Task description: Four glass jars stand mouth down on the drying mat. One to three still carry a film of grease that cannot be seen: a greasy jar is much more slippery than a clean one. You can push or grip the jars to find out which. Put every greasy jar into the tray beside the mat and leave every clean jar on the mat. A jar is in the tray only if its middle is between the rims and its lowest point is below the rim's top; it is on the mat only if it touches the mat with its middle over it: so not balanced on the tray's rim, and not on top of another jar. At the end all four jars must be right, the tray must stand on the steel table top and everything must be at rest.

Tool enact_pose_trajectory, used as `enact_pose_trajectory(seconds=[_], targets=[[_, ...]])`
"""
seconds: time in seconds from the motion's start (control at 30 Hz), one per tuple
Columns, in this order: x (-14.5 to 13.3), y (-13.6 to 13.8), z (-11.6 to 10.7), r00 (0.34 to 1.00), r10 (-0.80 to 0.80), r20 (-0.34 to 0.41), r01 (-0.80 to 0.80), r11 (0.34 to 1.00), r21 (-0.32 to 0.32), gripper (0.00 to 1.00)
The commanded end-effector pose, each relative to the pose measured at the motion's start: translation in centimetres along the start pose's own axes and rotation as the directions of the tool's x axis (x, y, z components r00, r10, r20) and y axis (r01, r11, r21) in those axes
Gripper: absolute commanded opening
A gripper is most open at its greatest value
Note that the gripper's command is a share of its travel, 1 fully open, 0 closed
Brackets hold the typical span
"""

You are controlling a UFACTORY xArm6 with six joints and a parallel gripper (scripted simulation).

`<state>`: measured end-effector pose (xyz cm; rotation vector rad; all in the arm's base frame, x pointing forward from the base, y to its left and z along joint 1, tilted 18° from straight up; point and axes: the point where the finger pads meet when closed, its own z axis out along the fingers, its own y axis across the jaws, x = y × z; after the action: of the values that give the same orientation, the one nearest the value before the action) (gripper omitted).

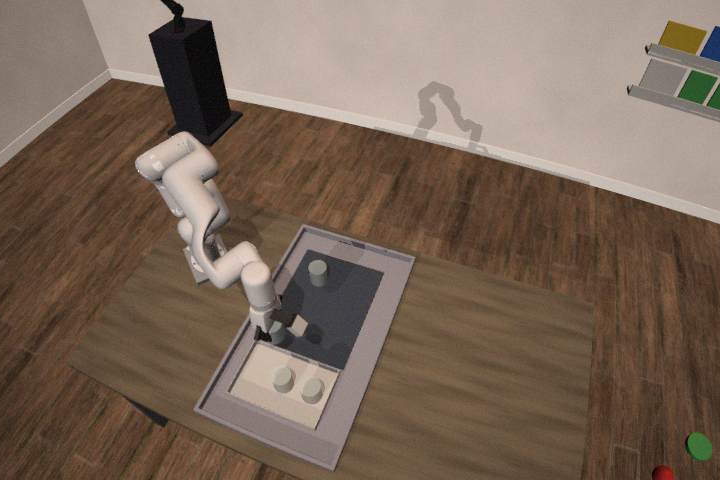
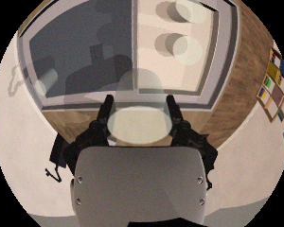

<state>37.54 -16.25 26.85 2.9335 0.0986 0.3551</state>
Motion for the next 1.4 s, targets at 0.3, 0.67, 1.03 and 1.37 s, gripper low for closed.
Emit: enact_pose_trajectory(seconds=[0.3,0.67,1.03,1.37], targets=[[-1.3,3.5,-0.1,1.000,0.000,-0.004,0.000,1.000,-0.001,0.00],[-2.4,6.2,-0.1,1.000,0.000,-0.004,0.000,1.000,-0.001,0.00],[-3.7,9.3,-0.1,1.000,0.000,-0.004,0.000,1.000,-0.001,0.00],[-3.7,9.3,0.9,1.000,0.000,-0.004,0.000,1.000,-0.001,0.00]])
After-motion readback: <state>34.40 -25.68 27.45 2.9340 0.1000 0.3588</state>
